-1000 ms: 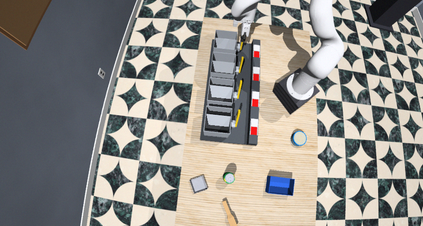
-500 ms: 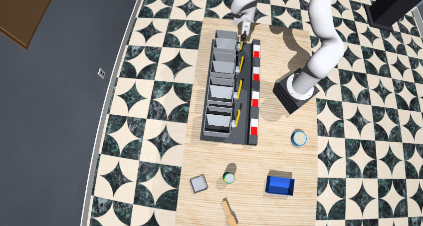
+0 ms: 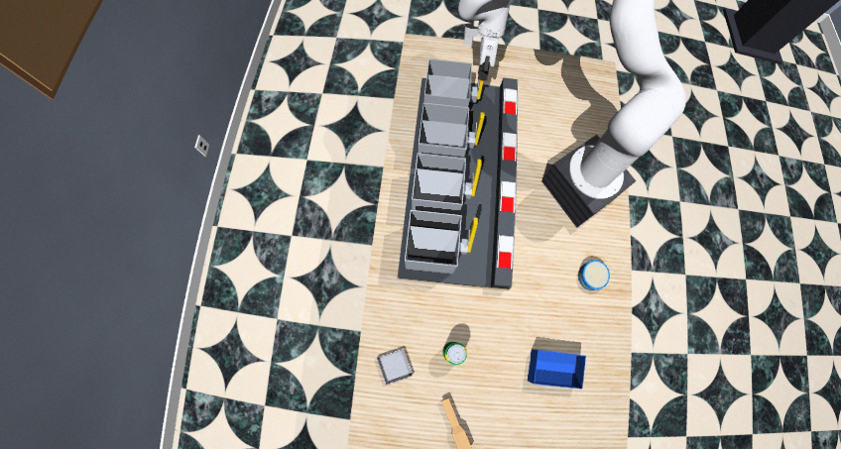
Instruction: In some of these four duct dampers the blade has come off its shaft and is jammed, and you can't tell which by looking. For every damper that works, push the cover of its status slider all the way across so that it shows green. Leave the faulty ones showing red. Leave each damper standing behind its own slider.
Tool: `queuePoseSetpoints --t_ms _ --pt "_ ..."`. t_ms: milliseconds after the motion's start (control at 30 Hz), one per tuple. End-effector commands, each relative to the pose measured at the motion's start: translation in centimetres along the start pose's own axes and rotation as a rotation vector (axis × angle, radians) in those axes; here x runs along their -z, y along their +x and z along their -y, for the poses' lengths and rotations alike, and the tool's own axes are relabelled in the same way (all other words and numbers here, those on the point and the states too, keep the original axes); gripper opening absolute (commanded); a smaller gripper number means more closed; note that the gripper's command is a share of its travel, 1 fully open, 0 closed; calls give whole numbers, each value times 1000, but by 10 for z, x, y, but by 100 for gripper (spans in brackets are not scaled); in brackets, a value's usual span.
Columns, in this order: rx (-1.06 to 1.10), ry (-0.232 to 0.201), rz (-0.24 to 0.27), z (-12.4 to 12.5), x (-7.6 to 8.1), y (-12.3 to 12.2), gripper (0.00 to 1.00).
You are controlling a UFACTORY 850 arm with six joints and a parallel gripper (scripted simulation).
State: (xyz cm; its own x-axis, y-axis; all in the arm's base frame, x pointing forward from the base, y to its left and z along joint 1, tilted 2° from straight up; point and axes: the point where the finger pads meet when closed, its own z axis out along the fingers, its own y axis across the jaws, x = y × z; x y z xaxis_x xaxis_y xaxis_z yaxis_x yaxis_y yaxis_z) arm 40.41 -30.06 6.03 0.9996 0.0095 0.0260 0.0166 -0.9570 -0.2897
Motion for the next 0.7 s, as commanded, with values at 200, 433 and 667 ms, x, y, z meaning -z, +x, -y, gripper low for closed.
queuePoseSetpoints --t_ms 200,433,667 --pt "0 92 -1 -10 0 1 19" --pt "1 136 -1 -14 0 1 19" --pt "1 194 -1 -20 -1 1 19"
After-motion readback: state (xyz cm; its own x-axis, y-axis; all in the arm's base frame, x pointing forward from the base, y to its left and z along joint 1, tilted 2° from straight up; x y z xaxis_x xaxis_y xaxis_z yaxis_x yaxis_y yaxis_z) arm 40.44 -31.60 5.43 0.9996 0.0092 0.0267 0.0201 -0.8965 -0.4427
